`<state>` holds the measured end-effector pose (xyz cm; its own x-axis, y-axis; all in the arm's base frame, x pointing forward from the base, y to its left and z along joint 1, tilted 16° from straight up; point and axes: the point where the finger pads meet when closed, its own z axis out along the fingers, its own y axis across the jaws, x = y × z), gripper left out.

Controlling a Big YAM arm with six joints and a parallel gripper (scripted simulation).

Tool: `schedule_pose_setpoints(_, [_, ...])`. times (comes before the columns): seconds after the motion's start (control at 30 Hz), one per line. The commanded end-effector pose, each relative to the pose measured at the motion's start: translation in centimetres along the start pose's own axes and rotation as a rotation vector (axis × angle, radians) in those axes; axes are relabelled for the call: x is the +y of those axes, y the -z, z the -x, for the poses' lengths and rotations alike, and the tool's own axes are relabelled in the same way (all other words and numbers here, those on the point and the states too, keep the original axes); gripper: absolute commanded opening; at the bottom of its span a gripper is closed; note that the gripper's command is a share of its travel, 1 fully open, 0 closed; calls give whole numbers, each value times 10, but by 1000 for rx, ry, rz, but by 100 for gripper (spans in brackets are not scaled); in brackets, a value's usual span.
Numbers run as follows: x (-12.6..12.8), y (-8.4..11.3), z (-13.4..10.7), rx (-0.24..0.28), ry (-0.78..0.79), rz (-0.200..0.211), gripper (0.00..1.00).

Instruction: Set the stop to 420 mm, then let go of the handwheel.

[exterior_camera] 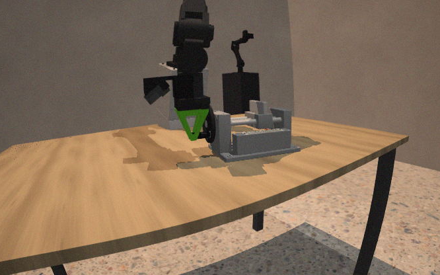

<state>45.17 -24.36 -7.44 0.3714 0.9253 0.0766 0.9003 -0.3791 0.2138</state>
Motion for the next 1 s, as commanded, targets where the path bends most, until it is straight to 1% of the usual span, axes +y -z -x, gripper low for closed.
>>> schedule_pose_setpoints(0.0, [52, 40, -7, -10, 10, 112, 6])
schedule_pose_setpoints(0.03, [57, 41, -6, -12, 12, 133, 6])
schedule_pose_setpoints(0.13, [57, 42, -6, -12, 12, 131, 6])
schedule_pose_setpoints(0.23, [51, 45, -7, -10, 10, 112, 6])
schedule_pose_setpoints(0.43, [49, 59, -4, -10, 6, 114, 6])
schedule_pose_setpoints(0.57, [49, 61, -3, -10, 6, 114, 6])
schedule_pose_setpoints(0.6, [55, 62, -3, -13, 8, 138, 6])
schedule_pose_setpoints(0.77, [52, 64, 0, -14, 8, 138, 6])
schedule_pose_setpoints(0.8, [37, 60, 0, -12, 5, 115, 6])
schedule_pose_setpoints(0.83, [27, 58, 1, -11, 4, 101, 6])
schedule_pose_setpoints(0.9, [18, 62, 4, -11, 4, 82, 6])
schedule_pose_setpoints(0.97, [12, 65, 4, -10, 5, 78, 6])
